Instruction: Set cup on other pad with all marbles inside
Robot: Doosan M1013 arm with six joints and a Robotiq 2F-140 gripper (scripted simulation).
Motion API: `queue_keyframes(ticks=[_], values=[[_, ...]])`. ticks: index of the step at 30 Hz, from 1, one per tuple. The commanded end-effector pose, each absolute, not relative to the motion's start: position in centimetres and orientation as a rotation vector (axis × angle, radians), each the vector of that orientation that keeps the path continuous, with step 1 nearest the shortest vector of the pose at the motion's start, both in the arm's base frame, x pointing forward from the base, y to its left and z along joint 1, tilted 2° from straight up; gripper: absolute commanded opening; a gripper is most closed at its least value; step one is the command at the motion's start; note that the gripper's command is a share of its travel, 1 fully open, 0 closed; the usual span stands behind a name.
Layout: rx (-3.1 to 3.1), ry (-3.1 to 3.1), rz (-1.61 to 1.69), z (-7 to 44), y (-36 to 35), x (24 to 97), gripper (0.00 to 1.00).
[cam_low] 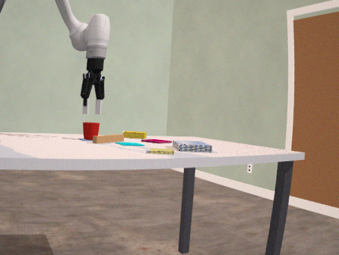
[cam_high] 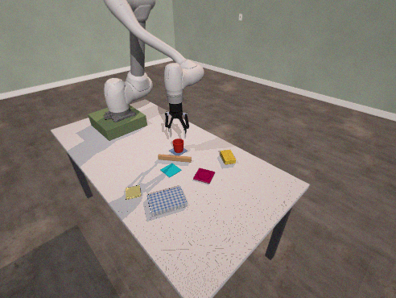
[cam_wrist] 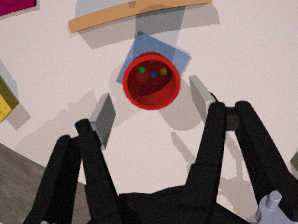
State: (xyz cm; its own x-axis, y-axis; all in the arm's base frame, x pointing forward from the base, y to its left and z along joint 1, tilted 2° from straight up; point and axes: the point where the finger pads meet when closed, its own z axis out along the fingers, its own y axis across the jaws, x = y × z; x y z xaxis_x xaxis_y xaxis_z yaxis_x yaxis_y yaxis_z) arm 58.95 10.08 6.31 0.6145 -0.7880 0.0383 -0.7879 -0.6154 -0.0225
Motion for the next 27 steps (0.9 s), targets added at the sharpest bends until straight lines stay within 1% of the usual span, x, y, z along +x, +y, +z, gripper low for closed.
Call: queue_keyframes(ticks=[1,27], values=[[-2.819,1.376,-0.070,6.32,10.09,58.95,0.59],[-2.822,1.376,-0.063,5.67,10.07,58.97,0.59]])
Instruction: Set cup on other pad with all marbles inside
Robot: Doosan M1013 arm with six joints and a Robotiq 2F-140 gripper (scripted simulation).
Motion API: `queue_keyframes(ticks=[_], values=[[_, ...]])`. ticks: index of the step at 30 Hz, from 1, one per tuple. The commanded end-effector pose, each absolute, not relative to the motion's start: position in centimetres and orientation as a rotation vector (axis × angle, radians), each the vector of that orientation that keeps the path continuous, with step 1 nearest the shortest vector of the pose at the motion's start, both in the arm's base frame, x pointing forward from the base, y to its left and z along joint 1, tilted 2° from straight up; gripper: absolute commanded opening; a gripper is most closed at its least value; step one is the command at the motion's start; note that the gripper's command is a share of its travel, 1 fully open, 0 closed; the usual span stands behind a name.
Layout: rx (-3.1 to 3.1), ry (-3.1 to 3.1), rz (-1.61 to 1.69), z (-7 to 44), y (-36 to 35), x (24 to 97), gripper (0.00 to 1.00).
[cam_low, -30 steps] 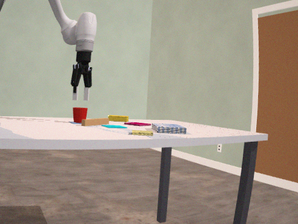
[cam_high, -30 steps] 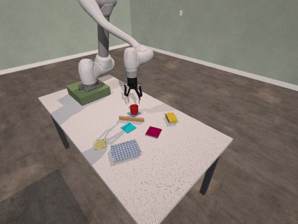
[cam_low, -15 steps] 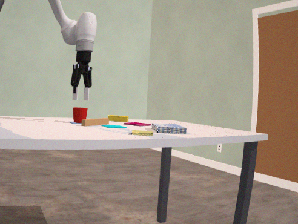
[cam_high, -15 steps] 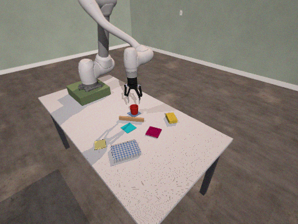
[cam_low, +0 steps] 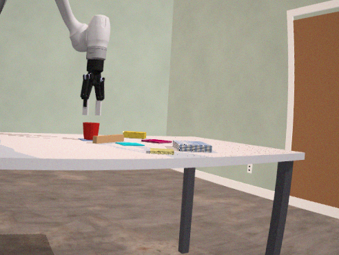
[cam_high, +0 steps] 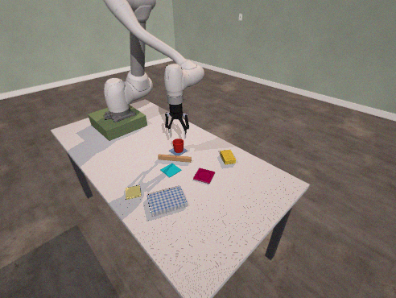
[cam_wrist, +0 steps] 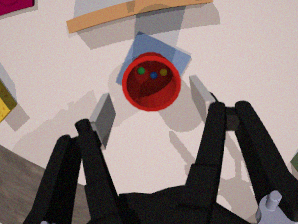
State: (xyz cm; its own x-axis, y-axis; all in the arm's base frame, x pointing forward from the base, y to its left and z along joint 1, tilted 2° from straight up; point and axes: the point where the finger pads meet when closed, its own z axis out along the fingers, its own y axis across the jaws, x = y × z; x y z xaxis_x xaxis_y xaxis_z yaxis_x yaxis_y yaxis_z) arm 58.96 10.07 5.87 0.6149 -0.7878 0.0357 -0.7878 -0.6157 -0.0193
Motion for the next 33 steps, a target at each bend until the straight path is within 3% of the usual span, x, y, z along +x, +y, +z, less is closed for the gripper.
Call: queue_keyframes(ticks=[1,33], values=[[-2.822,1.376,-0.063,5.5,10.1,59.0,0.59],[-2.822,1.376,-0.063,-3.0,9.9,59.2,0.59]])
